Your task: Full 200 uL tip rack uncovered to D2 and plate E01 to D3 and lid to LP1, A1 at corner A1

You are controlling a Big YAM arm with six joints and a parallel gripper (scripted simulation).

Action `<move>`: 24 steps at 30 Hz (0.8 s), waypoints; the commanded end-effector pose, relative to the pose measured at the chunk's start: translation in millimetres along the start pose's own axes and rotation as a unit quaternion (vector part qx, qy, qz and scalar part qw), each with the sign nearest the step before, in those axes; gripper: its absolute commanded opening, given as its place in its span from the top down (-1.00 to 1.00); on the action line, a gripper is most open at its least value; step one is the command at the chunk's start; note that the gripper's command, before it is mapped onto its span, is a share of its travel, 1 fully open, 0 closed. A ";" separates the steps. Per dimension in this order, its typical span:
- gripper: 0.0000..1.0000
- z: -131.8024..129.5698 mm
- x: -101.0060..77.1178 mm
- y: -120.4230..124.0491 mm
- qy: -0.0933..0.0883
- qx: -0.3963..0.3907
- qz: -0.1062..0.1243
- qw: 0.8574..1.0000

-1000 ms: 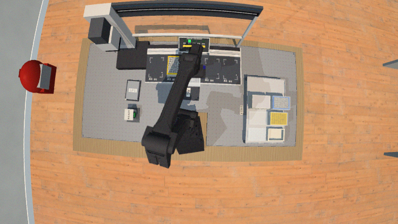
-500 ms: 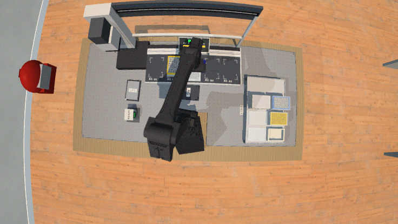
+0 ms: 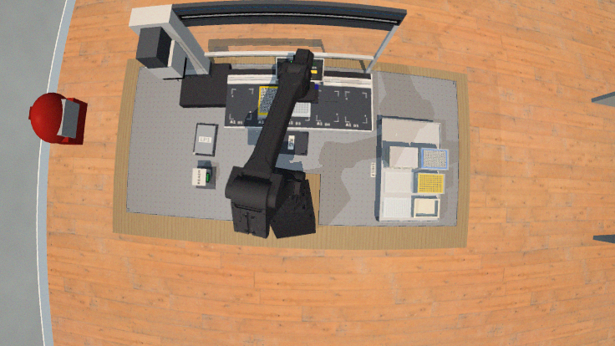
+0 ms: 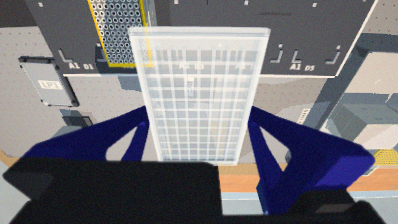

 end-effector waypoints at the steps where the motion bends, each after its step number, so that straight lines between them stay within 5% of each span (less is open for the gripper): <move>1: 1.00 -5.4 -21.4 -36.5 0.011 -0.004 -0.036 0.999; 13: 1.00 -11.2 -21.5 -58.8 0.012 -0.002 -0.035 0.999; 14: 1.00 -12.9 -32.9 -59.1 0.018 0.001 -0.046 0.999; 17: 1.00 -12.6 -21.5 -63.0 0.011 0.000 -0.031 0.999; 20: 1.00 -11.4 -31.8 -63.6 0.016 -0.004 -0.045 0.999; 23: 1.00 -11.0 -17.4 -51.7 0.009 -0.002 -0.025 1.000; 24: 1.00 -11.9 -28.0 -63.5 0.014 -0.003 -0.040 0.999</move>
Point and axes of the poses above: the point where the finger pads meet when closed, its own x axis out along the fingers, its own z axis across the jaws, y = z × x, the point moved 1 cm from there along -x, back along the fingers, and after that the axes turned 11 degrees about -x, right-handed, at the moved point
